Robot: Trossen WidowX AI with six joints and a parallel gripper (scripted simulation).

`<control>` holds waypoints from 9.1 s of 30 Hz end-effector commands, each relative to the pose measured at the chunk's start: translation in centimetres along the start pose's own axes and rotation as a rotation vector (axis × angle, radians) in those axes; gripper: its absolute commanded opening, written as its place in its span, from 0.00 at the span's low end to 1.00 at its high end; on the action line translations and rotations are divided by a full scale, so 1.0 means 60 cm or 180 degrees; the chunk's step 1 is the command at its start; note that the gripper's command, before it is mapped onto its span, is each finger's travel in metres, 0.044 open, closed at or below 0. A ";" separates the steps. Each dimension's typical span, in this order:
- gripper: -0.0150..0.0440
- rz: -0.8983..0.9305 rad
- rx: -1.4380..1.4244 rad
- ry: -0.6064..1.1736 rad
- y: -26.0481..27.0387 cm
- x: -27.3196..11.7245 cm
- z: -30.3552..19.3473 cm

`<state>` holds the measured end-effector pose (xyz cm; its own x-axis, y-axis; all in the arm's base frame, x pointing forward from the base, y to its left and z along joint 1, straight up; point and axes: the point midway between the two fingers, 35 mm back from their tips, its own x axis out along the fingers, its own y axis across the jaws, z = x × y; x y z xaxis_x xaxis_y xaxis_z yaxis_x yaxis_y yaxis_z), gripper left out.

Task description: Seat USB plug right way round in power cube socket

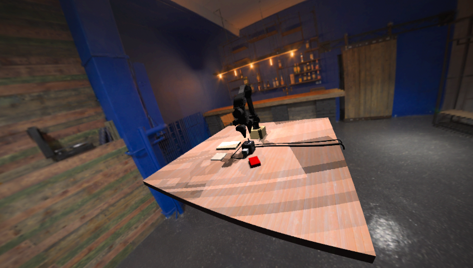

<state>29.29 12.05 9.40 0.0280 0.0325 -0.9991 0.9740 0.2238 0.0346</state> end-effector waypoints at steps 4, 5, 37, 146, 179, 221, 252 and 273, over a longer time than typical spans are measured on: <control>1.00 -0.0011 -0.0058 -0.0061 -0.001 -0.001 0.004; 1.00 -0.0011 -0.0058 -0.0061 -0.001 0.000 0.004; 1.00 -0.0011 -0.0058 -0.0061 -0.002 0.047 0.005; 0.25 -0.0028 -0.2004 -0.0036 -0.002 -0.001 0.003; 0.25 -0.0043 -0.4754 -0.0023 -0.002 -0.001 0.003; 0.25 -0.0060 -0.8253 0.0004 -0.002 -0.001 0.003; 0.25 -0.0066 -1.0045 0.0025 -0.002 -0.001 0.003; 0.25 0.0001 -1.0040 0.0020 -0.001 0.002 0.001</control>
<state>29.27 11.87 9.36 0.0268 0.0242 -0.9993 -0.9719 -0.2330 -0.0317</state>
